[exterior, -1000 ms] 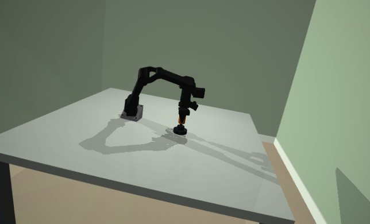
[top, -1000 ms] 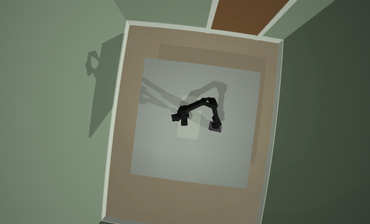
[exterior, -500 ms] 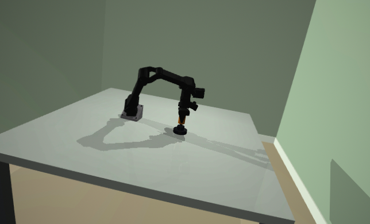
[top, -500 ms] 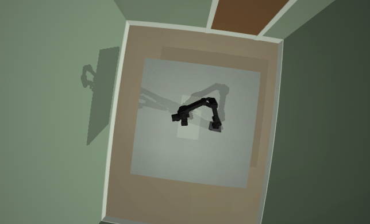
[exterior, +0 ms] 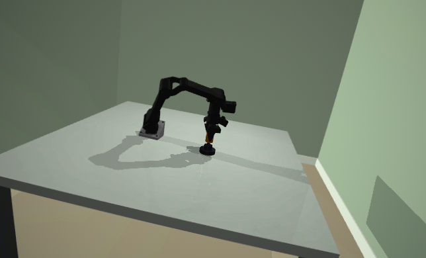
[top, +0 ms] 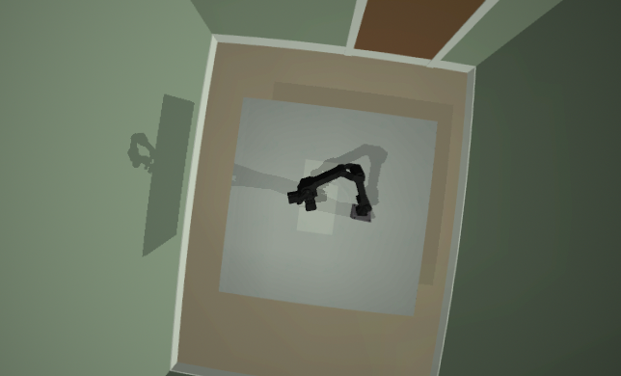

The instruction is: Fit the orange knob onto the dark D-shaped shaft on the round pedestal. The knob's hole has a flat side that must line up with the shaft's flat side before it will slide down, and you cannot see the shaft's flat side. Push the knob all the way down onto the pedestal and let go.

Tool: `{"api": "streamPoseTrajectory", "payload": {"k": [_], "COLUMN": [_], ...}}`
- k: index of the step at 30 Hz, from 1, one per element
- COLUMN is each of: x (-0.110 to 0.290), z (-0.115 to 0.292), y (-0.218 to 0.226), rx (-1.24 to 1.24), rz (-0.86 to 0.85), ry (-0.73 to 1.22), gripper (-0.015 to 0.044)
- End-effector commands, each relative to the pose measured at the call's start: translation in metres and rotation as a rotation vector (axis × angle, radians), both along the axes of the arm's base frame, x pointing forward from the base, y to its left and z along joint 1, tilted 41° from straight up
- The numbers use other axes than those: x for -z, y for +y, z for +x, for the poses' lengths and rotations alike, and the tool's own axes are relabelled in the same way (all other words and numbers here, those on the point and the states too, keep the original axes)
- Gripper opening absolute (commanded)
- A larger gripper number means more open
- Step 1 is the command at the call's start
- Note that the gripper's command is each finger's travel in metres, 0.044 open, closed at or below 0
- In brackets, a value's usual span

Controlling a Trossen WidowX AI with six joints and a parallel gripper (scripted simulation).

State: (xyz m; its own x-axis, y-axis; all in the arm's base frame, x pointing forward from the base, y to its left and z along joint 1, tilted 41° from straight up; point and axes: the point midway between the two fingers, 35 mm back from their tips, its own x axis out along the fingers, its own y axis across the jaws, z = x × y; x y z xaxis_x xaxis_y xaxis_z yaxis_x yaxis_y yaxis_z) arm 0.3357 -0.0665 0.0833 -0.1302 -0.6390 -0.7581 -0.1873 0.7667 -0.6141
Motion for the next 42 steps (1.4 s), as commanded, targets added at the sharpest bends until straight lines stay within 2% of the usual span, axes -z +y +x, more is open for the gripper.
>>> {"api": "streamPoseTrajectory", "payload": {"k": [1,42], "x": [-0.0025,0.0010], "z": [0.0032,0.0018], "y": [0.0018,-0.0016], "rx": [-0.069,-0.069], "rz": [0.012,0.011], "ry": [0.048,0.048], "gripper": [0.0000,0.0000]}}
